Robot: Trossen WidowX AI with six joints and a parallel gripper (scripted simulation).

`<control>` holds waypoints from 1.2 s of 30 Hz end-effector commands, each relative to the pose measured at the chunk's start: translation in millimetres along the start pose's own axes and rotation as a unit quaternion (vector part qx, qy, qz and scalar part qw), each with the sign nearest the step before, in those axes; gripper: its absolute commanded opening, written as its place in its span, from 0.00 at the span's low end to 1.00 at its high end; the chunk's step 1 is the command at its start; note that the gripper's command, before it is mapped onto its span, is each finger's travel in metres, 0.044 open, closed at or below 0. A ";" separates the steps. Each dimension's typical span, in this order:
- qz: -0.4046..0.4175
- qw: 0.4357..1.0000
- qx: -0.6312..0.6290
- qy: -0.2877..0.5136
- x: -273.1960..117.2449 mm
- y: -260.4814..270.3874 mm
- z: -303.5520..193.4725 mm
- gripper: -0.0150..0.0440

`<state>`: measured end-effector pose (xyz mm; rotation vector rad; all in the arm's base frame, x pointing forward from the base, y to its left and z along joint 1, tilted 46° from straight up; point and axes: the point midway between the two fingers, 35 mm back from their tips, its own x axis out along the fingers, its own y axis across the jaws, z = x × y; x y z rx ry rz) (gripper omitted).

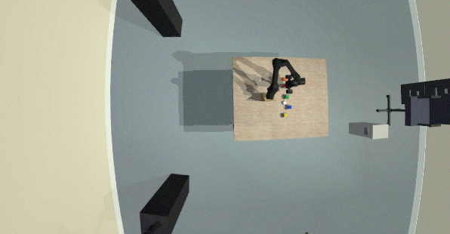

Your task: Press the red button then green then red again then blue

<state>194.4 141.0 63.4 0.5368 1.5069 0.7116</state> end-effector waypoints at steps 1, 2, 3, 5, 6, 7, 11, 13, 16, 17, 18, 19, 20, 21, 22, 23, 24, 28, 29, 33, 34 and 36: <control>0.003 1.000 0.004 0.003 3.5 -0.3 -2.5 0.29; 0.003 1.000 0.004 0.003 3.5 -0.3 -2.5 0.29; 0.003 1.000 0.004 0.003 3.5 -0.3 -2.5 0.29; 0.003 1.000 0.004 0.003 3.5 -0.3 -2.5 0.29; 0.003 1.000 0.004 0.003 3.5 -0.3 -2.5 0.29; 0.003 1.000 0.004 0.003 3.5 -0.3 -2.5 0.29; 0.003 1.000 0.004 0.003 3.5 -0.3 -2.5 0.29; 0.003 1.000 0.004 0.003 3.5 -0.3 -2.5 0.29; 0.003 1.000 0.004 0.003 3.5 -0.3 -2.5 0.29; 0.003 1.000 0.004 0.003 3.5 -0.3 -2.5 0.29; 0.003 1.000 0.004 0.003 3.5 -0.3 -2.5 0.29; 0.000 1.000 0.000 0.000 0.8 -0.3 -0.5 0.29; 0.000 1.000 0.001 0.001 -4.5 -0.6 -0.4 0.29; 0.000 1.000 0.002 0.002 -13.3 -0.9 -0.7 0.29; 0.001 1.000 0.003 0.002 -22.2 -0.9 -1.4 0.29; 0.002 1.000 0.003 0.003 -27.7 -0.7 -1.9 0.29; 0.002 1.000 0.004 0.003 -29.5 -0.7 -2.2 0.29; 0.000 1.000 0.004 0.003 -37.1 -1.3 -1.1 0.29; -0.001 1.000 0.004 0.003 -46.8 -1.9 -0.3 0.29; 0.000 1.000 0.004 0.003 -89.0 -1.5 -1.4 0.29; 0.001 1.000 0.004 0.003 -91.0 -1.4 -1.6 0.29; 0.001 1.000 0.004 0.003 -91.0 -1.4 -1.6 0.29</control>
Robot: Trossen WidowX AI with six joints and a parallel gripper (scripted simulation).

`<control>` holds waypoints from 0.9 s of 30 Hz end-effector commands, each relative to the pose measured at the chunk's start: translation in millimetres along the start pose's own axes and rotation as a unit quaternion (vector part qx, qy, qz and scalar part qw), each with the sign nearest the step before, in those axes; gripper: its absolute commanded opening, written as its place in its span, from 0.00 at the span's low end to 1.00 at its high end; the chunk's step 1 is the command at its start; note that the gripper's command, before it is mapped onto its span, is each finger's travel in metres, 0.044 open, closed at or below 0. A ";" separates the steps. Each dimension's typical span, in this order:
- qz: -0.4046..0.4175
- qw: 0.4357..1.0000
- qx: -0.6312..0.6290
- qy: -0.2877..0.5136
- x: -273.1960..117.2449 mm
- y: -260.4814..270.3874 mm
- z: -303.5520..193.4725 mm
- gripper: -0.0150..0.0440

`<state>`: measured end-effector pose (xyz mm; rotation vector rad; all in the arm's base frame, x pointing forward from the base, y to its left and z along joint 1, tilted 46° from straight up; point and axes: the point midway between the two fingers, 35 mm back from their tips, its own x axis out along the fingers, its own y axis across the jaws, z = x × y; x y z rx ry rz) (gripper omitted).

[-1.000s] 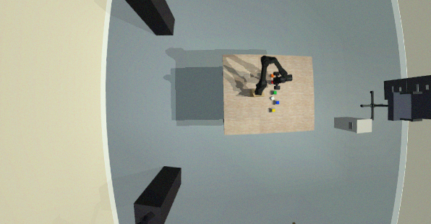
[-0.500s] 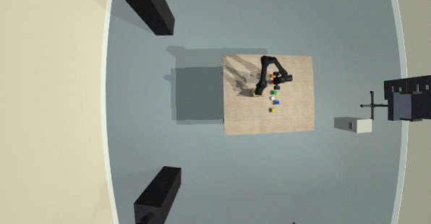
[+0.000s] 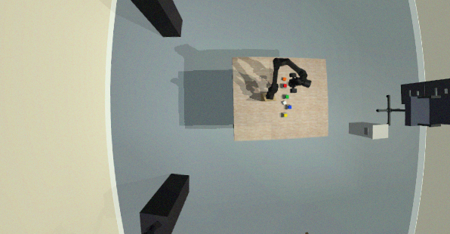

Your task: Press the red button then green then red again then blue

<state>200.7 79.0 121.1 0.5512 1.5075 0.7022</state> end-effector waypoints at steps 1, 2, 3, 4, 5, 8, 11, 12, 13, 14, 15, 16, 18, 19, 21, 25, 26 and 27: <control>-0.001 1.000 -0.003 0.006 -6.2 -0.9 -1.1 0.29; -0.002 1.000 -0.003 0.006 -6.4 -6.8 1.4 0.29; -0.004 1.000 -0.002 0.005 -6.8 -16.8 5.3 0.29; -0.006 1.000 -0.002 0.005 -7.2 -29.9 9.5 0.29; -0.007 1.000 -0.002 0.005 -7.5 -43.4 13.0 0.29; -0.007 1.000 -0.002 0.005 -7.7 -84.6 18.5 0.29; -0.004 1.000 -0.003 0.005 -6.6 -115.5 18.0 0.29; -0.003 1.000 -0.003 0.005 -6.5 -117.6 17.9 0.29; -0.003 1.000 -0.003 0.005 -6.5 -117.6 17.9 0.29; -0.003 1.000 -0.003 0.005 -6.5 -117.6 17.9 0.29; -0.003 1.000 -0.003 0.005 -6.5 -117.6 17.9 0.29; -0.004 1.000 -0.003 0.005 -3.9 -117.8 18.1 0.29; -0.004 1.000 -0.003 0.005 16.9 -118.6 19.4 0.29; -0.004 1.000 -0.003 0.005 33.1 -118.6 19.3 0.29; -0.003 1.000 -0.004 0.005 52.9 -117.6 17.5 0.29; -0.002 1.000 -0.004 0.005 55.6 -117.4 17.2 0.29; -0.002 1.000 -0.004 0.005 56.4 -117.5 17.2 0.29; -0.002 1.000 -0.004 0.005 57.8 -117.5 17.3 0.29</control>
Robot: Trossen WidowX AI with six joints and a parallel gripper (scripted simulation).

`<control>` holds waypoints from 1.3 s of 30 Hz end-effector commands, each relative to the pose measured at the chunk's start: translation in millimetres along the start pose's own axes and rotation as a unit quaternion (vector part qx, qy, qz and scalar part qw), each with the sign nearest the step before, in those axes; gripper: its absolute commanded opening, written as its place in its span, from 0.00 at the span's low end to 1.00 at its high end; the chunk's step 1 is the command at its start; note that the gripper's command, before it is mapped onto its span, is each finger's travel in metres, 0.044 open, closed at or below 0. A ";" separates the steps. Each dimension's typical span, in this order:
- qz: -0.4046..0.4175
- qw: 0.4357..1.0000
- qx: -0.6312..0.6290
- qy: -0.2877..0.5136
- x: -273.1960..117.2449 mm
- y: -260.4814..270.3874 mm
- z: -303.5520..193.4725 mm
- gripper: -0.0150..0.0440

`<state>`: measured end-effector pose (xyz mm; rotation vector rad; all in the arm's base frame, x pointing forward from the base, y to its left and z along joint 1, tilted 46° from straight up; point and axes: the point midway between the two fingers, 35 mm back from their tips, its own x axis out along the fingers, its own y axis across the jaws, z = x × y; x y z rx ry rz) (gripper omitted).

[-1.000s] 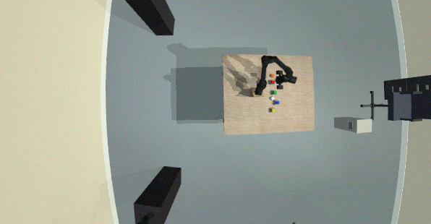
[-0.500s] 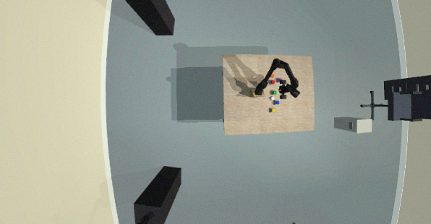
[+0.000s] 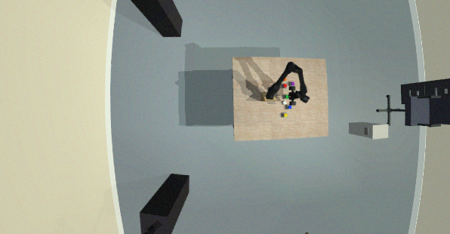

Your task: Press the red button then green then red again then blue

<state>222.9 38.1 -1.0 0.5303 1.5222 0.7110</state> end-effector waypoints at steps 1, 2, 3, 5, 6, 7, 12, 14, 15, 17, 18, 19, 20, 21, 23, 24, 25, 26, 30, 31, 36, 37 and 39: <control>0.002 1.000 0.002 -0.005 4.8 0.0 0.6 0.29; 0.002 1.000 0.002 -0.005 6.5 -0.1 0.7 0.29; 0.002 1.000 0.002 -0.005 8.1 -0.1 0.7 0.29; 0.002 1.000 0.002 -0.005 11.4 -0.1 0.9 0.29; 0.002 1.000 0.002 -0.005 13.0 -0.1 0.9 0.29; 0.002 1.000 0.002 -0.005 14.6 -0.1 1.0 0.29; 0.002 1.000 0.002 -0.005 22.7 0.0 1.0 0.29; 0.002 1.000 0.002 -0.005 25.9 0.1 0.9 0.29; 0.002 1.000 0.002 -0.005 27.5 0.2 0.8 0.29; 0.002 1.000 0.002 -0.005 30.7 0.3 0.7 0.29; 0.002 1.000 0.002 -0.005 32.2 0.4 0.6 0.29; 0.003 1.000 0.002 -0.005 33.5 0.5 0.5 0.29; 0.003 1.000 0.002 -0.005 34.3 0.6 0.5 0.29; 0.003 1.000 0.002 -0.005 34.5 0.6 0.5 0.29; 0.003 1.000 0.002 -0.005 34.5 0.6 0.5 0.29; 0.003 1.000 0.002 -0.005 34.5 0.6 0.5 0.29; 0.003 1.000 0.002 -0.005 34.5 0.6 0.5 0.29; 0.003 1.000 0.002 -0.005 34.5 0.6 0.5 0.29; 0.003 1.000 0.002 -0.005 34.5 0.6 0.5 0.29; 0.003 1.000 0.002 -0.005 34.5 0.6 0.5 0.29; 0.003 1.000 0.002 -0.005 34.5 0.6 0.5 0.29; 0.003 1.000 0.002 -0.005 34.5 0.6 0.5 0.29; 0.000 1.000 -0.001 -0.006 31.1 -0.2 1.9 0.29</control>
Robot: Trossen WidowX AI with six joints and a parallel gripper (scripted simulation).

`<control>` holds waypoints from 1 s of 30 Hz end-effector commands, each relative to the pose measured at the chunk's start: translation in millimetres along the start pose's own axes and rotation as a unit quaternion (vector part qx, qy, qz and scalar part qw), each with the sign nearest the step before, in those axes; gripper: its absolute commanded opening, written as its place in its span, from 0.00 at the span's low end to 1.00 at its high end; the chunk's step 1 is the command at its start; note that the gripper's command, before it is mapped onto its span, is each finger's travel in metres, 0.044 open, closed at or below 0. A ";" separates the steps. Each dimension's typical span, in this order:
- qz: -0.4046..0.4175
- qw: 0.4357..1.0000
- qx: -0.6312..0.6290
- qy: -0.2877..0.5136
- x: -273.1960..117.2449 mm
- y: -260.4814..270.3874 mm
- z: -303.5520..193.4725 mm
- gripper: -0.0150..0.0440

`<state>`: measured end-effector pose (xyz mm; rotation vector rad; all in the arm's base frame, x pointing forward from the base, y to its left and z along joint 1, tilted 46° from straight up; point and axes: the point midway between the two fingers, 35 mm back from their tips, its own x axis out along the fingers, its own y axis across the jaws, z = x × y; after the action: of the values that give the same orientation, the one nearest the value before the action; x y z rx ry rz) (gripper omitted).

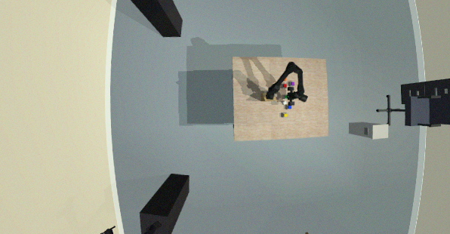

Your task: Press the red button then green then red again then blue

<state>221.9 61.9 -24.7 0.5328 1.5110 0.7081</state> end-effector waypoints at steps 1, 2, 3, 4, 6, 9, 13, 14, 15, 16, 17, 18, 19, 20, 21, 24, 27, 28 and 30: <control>0.000 1.000 0.001 0.000 -10.2 -0.3 0.2 0.29; 0.001 1.000 0.002 0.001 -22.1 -0.2 -0.3 0.29; 0.001 1.000 0.002 0.001 -30.2 0.1 -0.9 0.29; 0.002 1.000 0.003 0.001 -32.9 0.2 -1.1 0.29; 0.002 1.000 0.003 0.001 -32.9 0.2 -1.1 0.29; 0.000 1.000 0.003 0.001 -55.1 -1.1 0.8 0.29; 0.001 1.000 0.003 0.001 -94.7 -0.5 -0.9 0.29; 0.001 1.000 0.003 0.001 -94.7 -0.5 -0.9 0.29; 0.001 1.000 0.003 0.001 -94.7 -0.5 -0.9 0.29; 0.000 1.000 0.003 0.001 -94.8 1.7 -0.7 0.29; 0.000 1.000 0.003 0.001 -95.2 8.0 -0.2 0.29; -0.002 1.000 0.004 0.001 -95.7 18.7 0.3 0.29; -0.003 1.000 0.004 0.001 -96.1 32.5 0.2 0.29; -0.003 1.000 0.004 0.001 -96.4 46.3 -0.7 0.29; -0.003 1.000 0.004 0.001 -96.4 60.1 -2.4 0.29; 0.000 1.000 0.004 0.001 -95.7 100.4 -12.2 0.29; 0.003 1.000 0.004 0.002 -95.1 118.4 -19.2 0.29; 0.003 1.000 0.004 0.002 -95.1 118.4 -19.2 0.29; 0.003 1.000 0.004 0.002 -95.1 118.4 -19.2 0.29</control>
<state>204.0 72.4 126.2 0.5174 1.4984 0.7159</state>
